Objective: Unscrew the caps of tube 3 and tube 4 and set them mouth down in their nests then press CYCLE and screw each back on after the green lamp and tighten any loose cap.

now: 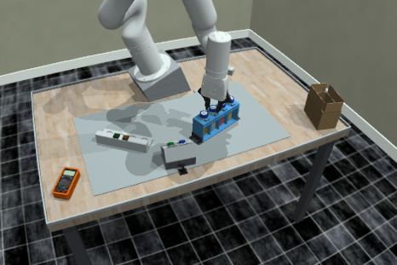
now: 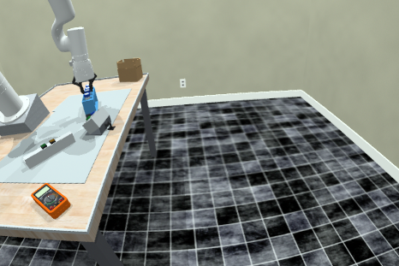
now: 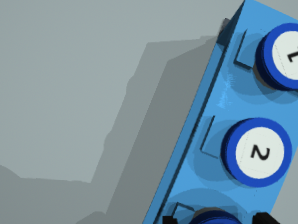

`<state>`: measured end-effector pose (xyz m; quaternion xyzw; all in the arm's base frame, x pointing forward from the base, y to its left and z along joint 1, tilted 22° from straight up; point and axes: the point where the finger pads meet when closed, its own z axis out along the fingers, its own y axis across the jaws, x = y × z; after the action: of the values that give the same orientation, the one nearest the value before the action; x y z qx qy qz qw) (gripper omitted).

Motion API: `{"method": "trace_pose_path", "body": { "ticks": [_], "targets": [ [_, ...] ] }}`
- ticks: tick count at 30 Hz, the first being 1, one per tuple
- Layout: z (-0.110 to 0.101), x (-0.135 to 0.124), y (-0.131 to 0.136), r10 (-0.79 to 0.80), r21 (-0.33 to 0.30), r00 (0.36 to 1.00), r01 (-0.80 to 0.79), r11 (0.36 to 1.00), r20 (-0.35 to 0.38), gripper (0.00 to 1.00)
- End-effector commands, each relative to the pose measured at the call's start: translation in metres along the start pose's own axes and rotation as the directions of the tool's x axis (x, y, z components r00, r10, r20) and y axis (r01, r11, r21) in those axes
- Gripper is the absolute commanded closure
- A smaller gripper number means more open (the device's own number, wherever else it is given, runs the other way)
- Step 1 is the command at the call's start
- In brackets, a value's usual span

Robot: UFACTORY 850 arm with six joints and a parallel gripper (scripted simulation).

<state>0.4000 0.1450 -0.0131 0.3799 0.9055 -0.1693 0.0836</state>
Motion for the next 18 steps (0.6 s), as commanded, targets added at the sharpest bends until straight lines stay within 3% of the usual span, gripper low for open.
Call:
{"method": "trace_pose_path", "body": {
  "ticks": [1, 3, 5, 9, 12, 13, 14, 15, 16, 17, 18],
  "targets": [
    [-0.0005, -0.0003, 0.0007, 0.263, -0.028, 0.965, -0.262, 0.965, 0.019, 0.54],
    [-0.0005, -0.0003, 0.0007, 0.263, -0.028, 0.965, -0.262, 0.965, 0.019, 0.54],
    [-0.0005, -0.0003, 0.0007, 0.419, -0.031, 0.908, -0.419, 0.908, 0.014, 0.54],
    [-0.0005, -0.0003, 0.0007, 0.494, -0.032, 0.870, -0.493, 0.869, 0.012, 0.54],
    [-0.0005, -0.0002, 0.0007, 0.631, -0.033, 0.776, -0.630, 0.776, 0.006, 0.54],
    [-0.0005, -0.0002, 0.0007, 0.631, -0.033, 0.776, -0.630, 0.776, 0.006, 0.54],
    [-0.0005, -0.0002, 0.0008, 0.693, -0.034, 0.721, -0.693, 0.720, 0.004, 0.54],
    [-0.0005, -0.0002, 0.0008, 0.693, -0.034, 0.721, -0.693, 0.720, 0.004, 0.54],
    [-0.0005, -0.0002, 0.0008, 0.751, -0.034, 0.660, -0.750, 0.660, 0.001, 0.54],
    [-0.0005, -0.0002, 0.0007, 0.751, -0.034, 0.660, -0.750, 0.660, 0.001, 0.54],
    [-0.0005, -0.0002, 0.0007, 0.803, -0.034, 0.596, -0.803, 0.595, -0.002, 0.54]
  ]
}}
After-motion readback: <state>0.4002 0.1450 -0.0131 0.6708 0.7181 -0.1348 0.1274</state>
